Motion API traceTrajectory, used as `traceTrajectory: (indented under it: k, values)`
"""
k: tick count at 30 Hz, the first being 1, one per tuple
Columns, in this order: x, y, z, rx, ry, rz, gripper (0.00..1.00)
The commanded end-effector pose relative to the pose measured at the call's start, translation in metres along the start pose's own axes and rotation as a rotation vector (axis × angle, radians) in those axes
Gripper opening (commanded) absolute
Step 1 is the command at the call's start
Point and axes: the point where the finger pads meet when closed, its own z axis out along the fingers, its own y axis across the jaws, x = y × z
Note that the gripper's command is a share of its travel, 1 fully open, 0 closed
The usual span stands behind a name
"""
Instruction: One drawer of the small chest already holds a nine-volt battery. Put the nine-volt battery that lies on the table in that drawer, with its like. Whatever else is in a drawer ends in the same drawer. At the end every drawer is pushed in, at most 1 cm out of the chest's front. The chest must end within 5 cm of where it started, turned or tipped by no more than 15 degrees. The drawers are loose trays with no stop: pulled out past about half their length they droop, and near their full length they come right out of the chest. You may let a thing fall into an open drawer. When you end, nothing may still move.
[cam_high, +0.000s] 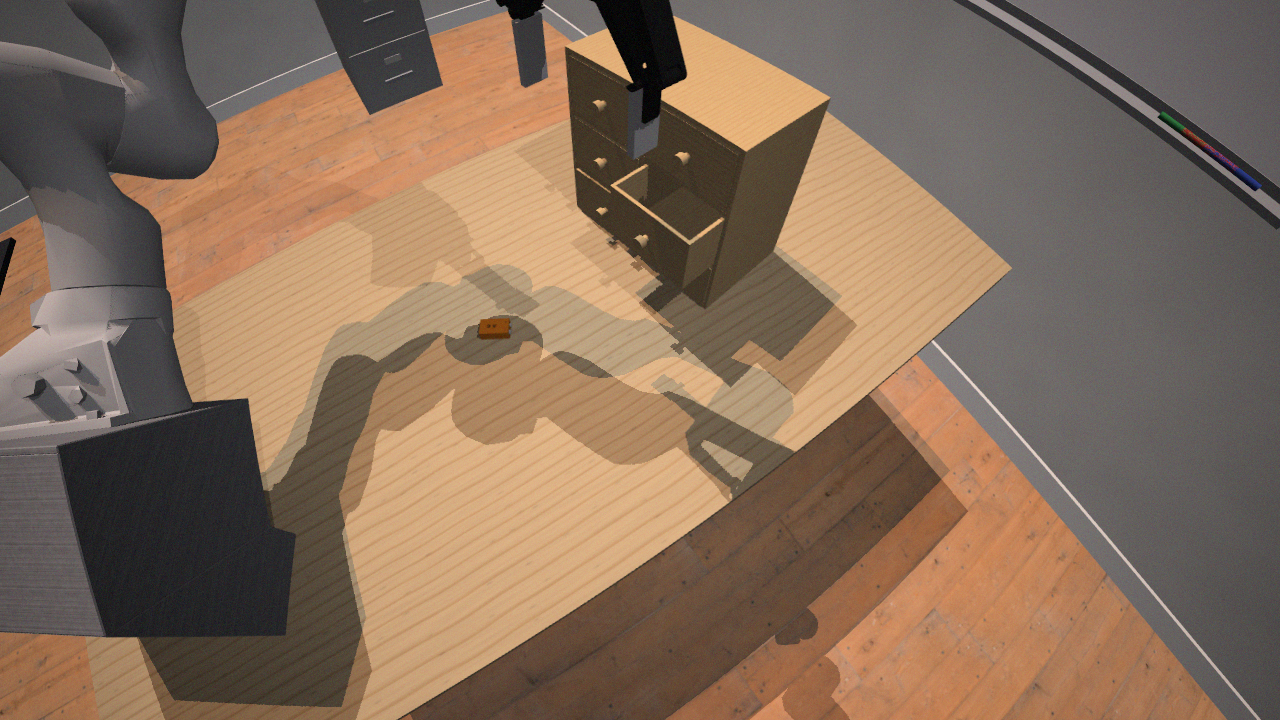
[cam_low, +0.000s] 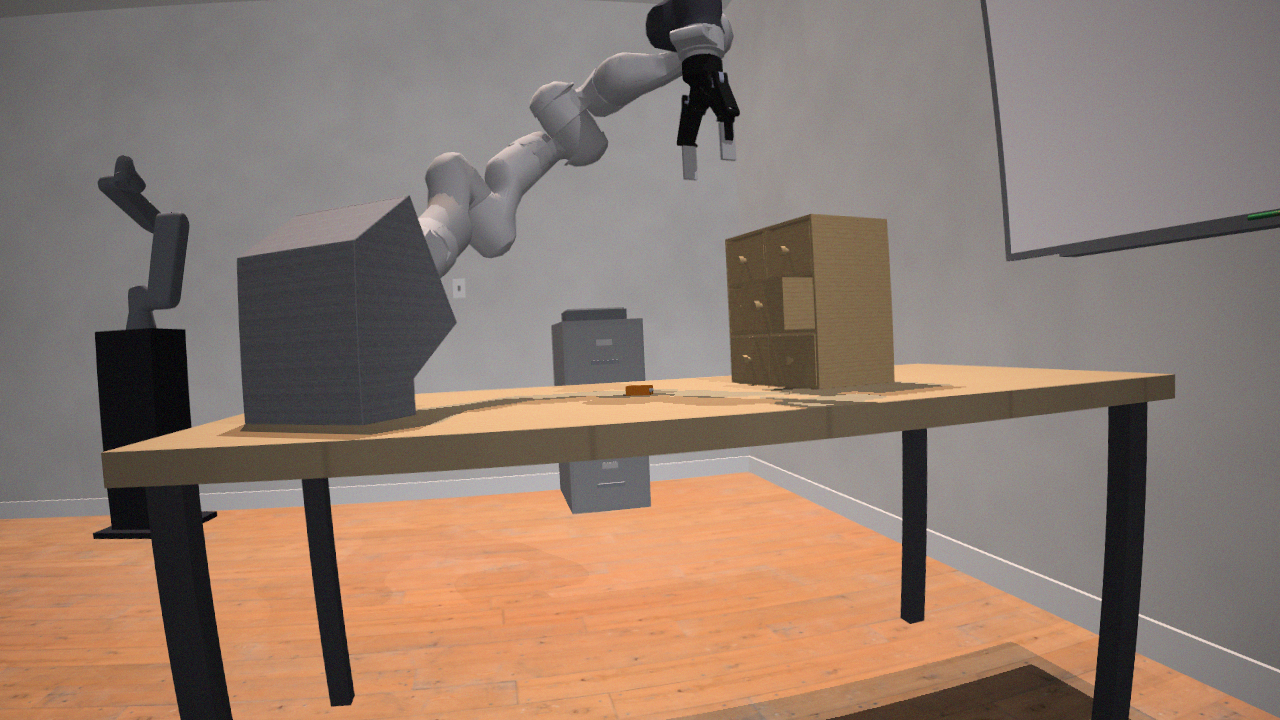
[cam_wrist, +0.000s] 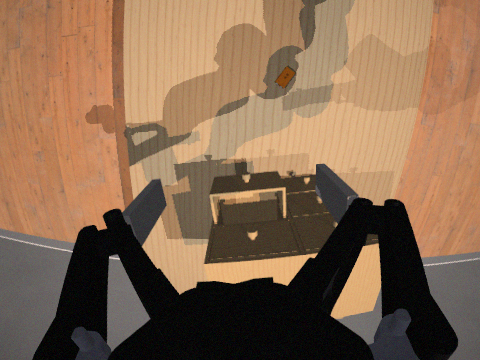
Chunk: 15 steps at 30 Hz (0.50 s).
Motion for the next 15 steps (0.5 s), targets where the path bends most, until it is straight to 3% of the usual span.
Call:
traceTrajectory:
  k: [1,9,15]
  values:
    - [0.001,-0.001,0.0,0.003,0.002,-0.006,1.0]
    - [0.007,0.0,0.006,0.0,0.0,-0.001,1.0]
    - [0.042,0.001,0.034,0.001,0.0,-0.002,1.0]
